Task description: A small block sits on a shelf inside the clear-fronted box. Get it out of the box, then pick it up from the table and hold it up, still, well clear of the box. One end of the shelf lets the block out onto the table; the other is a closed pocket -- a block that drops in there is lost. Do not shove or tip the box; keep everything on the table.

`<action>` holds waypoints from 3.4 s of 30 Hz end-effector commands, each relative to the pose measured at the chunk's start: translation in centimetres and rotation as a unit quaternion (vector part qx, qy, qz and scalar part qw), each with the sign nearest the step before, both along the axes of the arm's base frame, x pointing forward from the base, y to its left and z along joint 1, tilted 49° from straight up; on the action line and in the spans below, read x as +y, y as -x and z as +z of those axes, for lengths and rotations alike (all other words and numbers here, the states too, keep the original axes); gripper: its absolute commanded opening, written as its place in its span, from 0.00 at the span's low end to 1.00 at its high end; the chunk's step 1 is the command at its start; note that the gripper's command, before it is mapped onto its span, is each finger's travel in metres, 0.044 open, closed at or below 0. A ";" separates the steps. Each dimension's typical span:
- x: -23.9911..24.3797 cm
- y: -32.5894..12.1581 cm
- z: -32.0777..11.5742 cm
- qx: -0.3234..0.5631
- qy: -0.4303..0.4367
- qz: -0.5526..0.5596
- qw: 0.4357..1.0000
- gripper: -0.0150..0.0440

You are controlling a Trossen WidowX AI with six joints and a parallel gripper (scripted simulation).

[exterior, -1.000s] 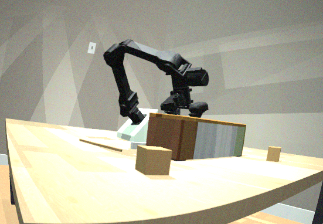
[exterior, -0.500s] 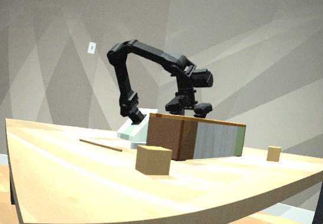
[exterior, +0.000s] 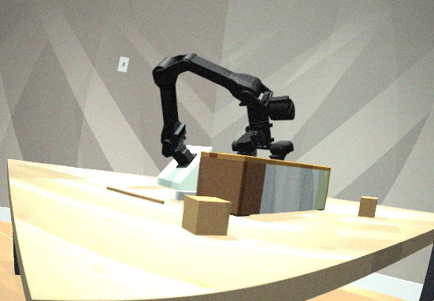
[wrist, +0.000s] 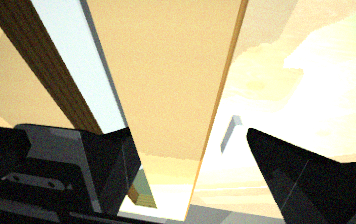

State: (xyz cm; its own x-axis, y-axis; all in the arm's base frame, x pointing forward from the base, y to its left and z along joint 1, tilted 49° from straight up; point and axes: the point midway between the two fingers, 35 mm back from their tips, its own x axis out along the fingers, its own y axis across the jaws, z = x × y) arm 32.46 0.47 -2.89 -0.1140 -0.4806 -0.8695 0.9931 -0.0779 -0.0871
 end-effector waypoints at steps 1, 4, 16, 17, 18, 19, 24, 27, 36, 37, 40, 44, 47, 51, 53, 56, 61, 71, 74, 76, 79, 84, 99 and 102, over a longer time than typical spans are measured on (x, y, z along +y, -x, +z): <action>0.8 0.0 -0.8 -0.002 -0.002 -0.001 1.000 0.93; 1.3 0.0 -1.4 -0.002 -0.003 -0.001 1.000 0.93; 3.5 0.0 -3.8 -0.002 -0.003 -0.001 1.000 0.93; 3.7 0.0 -4.0 -0.002 -0.003 -0.001 1.000 0.93; 3.8 0.0 -4.2 -0.002 -0.003 -0.001 1.000 0.93; 4.0 0.0 -4.4 -0.002 -0.003 -0.001 1.000 0.93; 4.8 0.0 -5.3 -0.002 -0.004 -0.001 1.000 0.93; 4.9 0.0 -5.4 -0.002 -0.004 -0.001 1.000 0.93; 9.5 -0.5 -1.0 0.003 -0.002 0.001 1.000 0.93; 9.7 -0.5 -0.9 0.003 -0.002 0.001 1.000 0.93; 9.7 -0.5 -0.9 0.003 -0.002 0.001 1.000 0.93; 9.8 -0.4 -1.3 0.016 -0.014 0.048 0.999 0.80; 10.0 -0.3 -1.4 0.054 -0.015 0.129 0.990 0.74; 10.5 0.1 -1.8 0.150 -0.013 0.314 0.937 0.74; 10.7 0.3 -1.9 0.198 -0.011 0.399 0.895 0.74; 11.0 0.5 -2.1 0.269 -0.006 0.517 0.813 0.74; 11.5 1.0 -2.4 0.380 0.003 0.676 0.632 0.74; 12.3 1.7 -2.8 0.510 0.015 0.805 0.303 0.74; 12.5 1.9 -3.0 0.537 0.018 0.817 0.209 0.74; 12.6 2.0 -3.0 0.552 0.018 0.821 0.146 0.74; 12.8 2.1 -3.1 0.572 0.017 0.819 0.052 0.74; 13.1 2.4 -3.2 0.596 0.015 0.796 -0.106 0.74; 14.1 3.2 -3.5 0.592 -0.019 0.599 -0.539 0.74; 14.2 3.4 -3.6 0.578 -0.030 0.539 -0.612 0.74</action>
State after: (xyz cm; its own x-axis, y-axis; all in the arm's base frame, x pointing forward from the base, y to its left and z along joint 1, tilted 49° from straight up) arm 30.00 13.95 -6.17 0.1828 -0.6736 -0.7161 -0.8731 -0.4461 0.1967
